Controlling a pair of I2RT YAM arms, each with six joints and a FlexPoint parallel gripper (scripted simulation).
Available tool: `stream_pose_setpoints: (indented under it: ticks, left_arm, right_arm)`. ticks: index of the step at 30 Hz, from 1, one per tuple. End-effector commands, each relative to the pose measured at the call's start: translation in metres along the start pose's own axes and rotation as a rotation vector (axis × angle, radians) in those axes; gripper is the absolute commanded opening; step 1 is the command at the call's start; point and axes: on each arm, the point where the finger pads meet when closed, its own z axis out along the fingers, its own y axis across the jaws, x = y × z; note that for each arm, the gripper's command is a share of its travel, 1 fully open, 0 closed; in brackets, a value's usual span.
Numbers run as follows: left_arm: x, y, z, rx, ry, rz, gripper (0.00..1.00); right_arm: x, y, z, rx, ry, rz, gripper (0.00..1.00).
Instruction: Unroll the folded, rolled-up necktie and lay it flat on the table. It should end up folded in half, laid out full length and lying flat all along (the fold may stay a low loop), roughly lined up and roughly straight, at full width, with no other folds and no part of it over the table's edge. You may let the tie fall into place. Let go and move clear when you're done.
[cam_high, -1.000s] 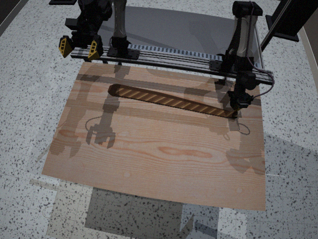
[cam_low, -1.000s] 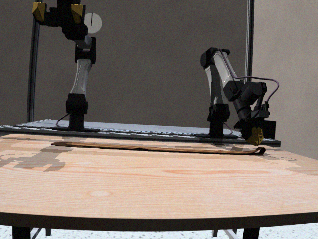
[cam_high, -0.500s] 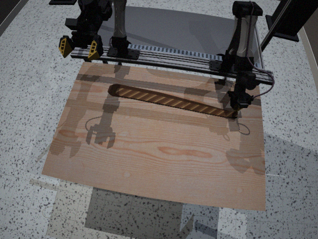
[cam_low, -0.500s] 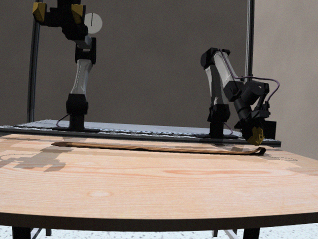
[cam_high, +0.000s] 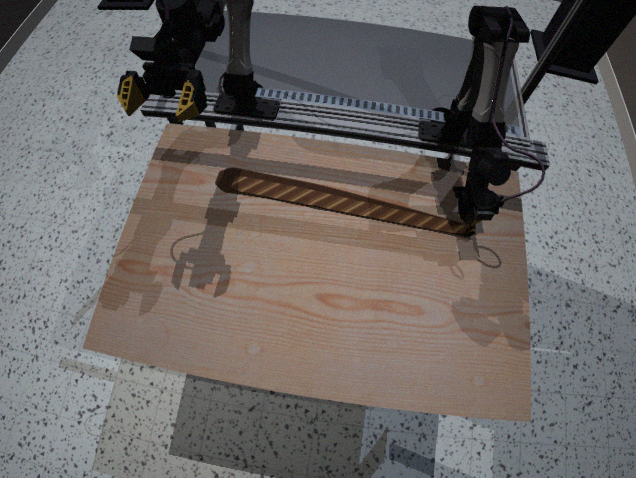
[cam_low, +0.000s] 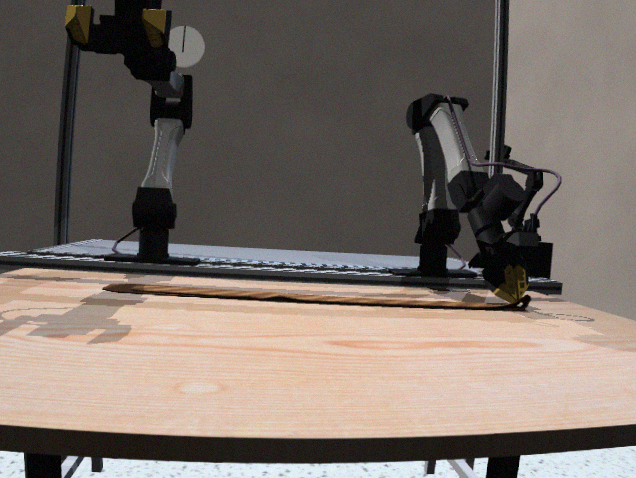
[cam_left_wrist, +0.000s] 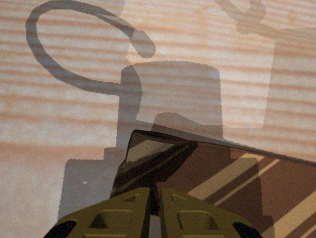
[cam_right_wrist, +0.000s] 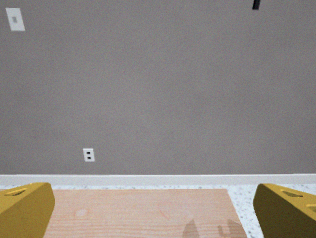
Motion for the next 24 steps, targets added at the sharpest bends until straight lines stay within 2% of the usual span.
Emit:
stream_pose_setpoints:
  ticks: [1, 24]
  left_arm:
    - [0.0024, 0.0017, 0.0031, -0.003, -0.010, -0.008, 0.07]
    - [0.0045, 0.0017, 0.0056, -0.003, -0.010, -0.008, 0.07]
  right_arm:
    - [-0.0058, -0.0007, 0.0017, -0.002, -0.008, 0.008, 1.00]
    - [-0.0058, -0.0007, 0.0017, -0.002, -0.008, 0.008, 1.00]
